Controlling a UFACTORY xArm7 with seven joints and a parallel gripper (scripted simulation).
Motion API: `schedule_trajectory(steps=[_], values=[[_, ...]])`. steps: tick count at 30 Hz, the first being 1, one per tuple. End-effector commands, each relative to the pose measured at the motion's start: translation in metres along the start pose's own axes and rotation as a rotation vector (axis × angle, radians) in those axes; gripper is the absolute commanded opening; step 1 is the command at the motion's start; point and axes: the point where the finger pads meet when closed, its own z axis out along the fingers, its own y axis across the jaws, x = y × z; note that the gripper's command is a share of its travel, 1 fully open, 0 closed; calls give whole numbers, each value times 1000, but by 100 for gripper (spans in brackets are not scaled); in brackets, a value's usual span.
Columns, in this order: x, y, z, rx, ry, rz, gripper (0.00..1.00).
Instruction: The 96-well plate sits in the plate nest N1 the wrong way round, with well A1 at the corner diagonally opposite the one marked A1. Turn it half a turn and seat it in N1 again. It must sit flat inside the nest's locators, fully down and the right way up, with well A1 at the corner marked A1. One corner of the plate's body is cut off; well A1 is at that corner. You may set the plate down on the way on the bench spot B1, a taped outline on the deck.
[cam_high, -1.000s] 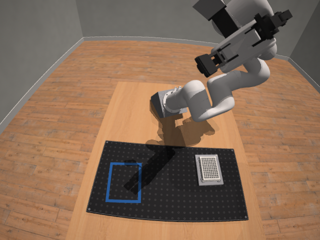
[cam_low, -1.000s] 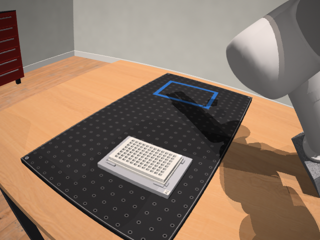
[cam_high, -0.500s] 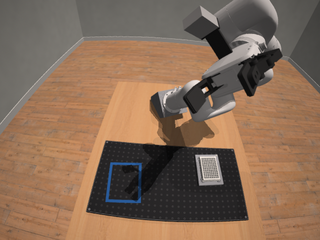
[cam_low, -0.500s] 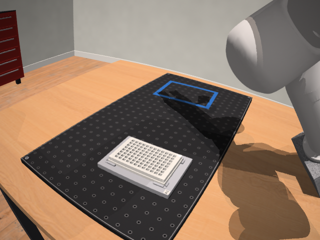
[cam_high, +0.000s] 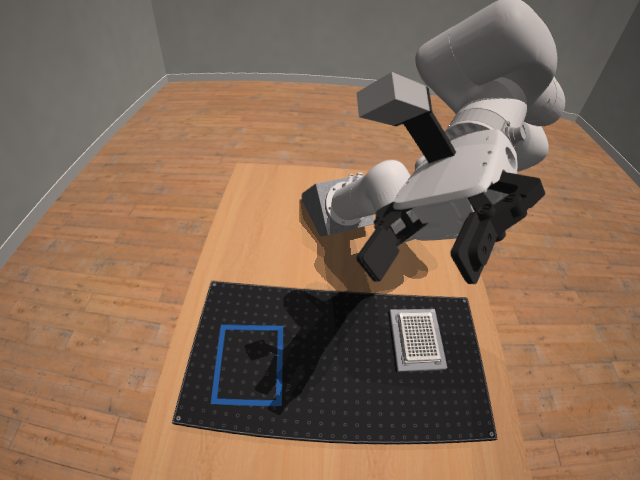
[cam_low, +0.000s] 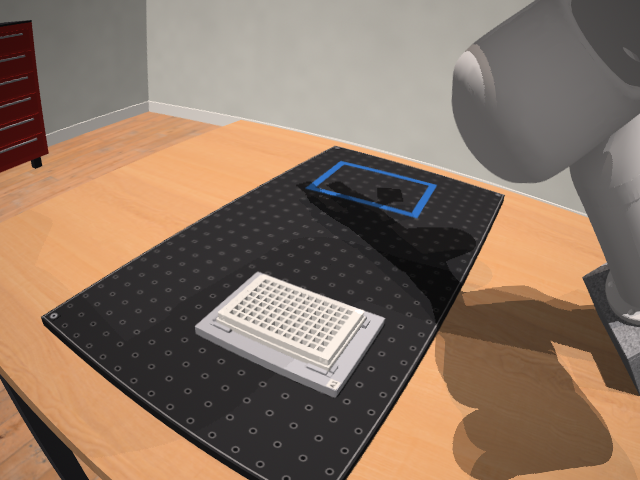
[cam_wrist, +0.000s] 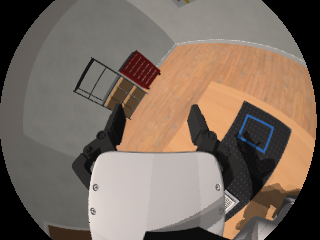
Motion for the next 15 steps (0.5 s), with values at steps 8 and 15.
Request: schedule_trajectory(steps=[8,15], values=[[-43,27,14,-66,-109,-74,100],[-60,38,16,-116,-210,-144,100]])
